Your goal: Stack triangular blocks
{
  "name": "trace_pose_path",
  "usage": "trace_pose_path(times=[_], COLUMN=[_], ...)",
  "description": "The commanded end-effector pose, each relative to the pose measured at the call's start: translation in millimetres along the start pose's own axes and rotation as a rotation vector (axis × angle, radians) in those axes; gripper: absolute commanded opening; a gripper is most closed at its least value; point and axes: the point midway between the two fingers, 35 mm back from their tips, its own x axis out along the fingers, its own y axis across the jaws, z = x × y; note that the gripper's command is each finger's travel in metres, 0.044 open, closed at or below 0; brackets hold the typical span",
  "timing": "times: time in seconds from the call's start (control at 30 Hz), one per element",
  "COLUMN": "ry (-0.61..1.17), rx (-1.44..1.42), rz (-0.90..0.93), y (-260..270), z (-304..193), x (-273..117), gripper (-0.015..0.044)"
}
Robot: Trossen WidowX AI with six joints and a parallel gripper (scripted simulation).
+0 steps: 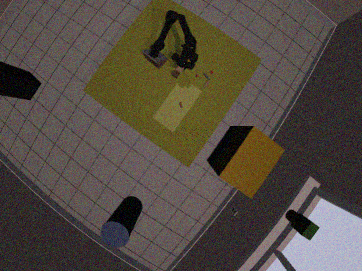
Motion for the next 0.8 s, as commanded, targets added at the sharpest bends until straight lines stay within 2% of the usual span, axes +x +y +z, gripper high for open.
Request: trace_pose_path(times=[0.0,0.43,0.77], ry=[-0.003,-0.001,-0.001], rx=[0.002,0.003,0.003], rz=[0.006,0.004,0.005], y=[-12.6,-43.9,-40.8], z=[-13.5,-40.6,-39.6], x=[-11.0,-27.1,17.3], gripper=[0.0,0.0,0.0])
